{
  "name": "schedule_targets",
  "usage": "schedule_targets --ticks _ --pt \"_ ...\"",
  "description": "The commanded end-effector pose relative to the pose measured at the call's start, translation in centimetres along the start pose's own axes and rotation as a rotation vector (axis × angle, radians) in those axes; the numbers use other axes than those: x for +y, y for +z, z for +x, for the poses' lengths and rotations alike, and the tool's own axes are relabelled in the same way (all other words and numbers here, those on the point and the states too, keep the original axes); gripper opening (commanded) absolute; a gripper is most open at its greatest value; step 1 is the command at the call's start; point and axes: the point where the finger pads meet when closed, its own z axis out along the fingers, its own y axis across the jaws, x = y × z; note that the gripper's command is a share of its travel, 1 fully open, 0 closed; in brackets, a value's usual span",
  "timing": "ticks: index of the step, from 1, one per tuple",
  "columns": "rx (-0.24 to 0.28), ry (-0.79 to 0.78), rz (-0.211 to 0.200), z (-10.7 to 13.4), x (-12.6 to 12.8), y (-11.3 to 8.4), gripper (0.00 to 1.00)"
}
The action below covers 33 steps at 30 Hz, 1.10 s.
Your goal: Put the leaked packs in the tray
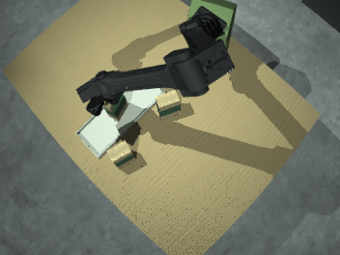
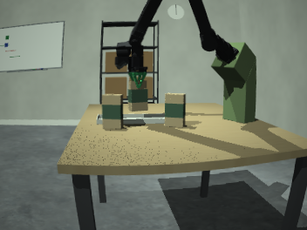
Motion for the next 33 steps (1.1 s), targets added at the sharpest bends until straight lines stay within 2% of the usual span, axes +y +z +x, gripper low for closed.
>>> schedule_targets --ticks 1,20,25,28,33 --pt "-0.037 -0.032 0.039 -2.2 -1.3 -1.5 0.25" --pt "-0.038 -0.031 0.040 -2.1 -1.4 -1.4 0.25" --pt "-0.032 -0.015 0.039 -1.8 -1.7 -0.8 0.25" --pt "-0.024 -0.020 0.013 -1.9 -0.7 0.4 0.25" --pt "-0.024 -0.019 0.012 -1.9 -0.7 1.4 0.25"
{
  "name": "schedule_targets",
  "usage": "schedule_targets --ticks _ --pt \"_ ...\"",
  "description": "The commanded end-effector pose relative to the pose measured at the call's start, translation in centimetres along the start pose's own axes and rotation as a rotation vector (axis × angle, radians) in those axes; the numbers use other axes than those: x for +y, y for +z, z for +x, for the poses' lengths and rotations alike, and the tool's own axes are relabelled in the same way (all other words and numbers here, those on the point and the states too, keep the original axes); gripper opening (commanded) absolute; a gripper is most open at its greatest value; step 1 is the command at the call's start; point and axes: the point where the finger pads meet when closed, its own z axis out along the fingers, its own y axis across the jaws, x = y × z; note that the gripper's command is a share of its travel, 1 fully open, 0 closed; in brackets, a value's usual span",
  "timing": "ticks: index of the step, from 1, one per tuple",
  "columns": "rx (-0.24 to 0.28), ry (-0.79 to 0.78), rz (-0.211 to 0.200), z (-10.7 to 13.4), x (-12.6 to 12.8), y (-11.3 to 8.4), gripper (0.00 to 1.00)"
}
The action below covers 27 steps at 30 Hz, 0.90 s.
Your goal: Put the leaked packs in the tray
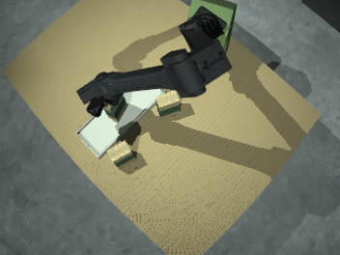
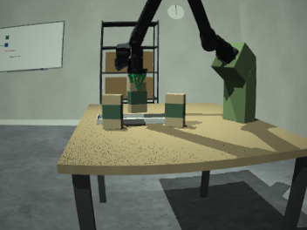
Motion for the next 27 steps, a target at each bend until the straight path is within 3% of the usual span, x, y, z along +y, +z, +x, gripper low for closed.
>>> schedule_targets --ticks 1,9,10,17,20,27 --pt "-0.019 -0.007 0.004 -1.7 -0.5 0.8 0.25" --pt "-0.019 -0.006 0.003 -1.6 -0.4 2.3 0.25" --pt "-0.020 0.006 0.019 -1.3 -1.2 2.1 0.25" --pt "-0.018 -0.005 0.001 -1.5 -0.4 3.5 0.25" --pt "-0.028 0.001 0.023 -1.7 -1.1 2.7 0.25" --pt "-0.028 0.002 0.020 -1.7 -1.0 2.7 0.25"
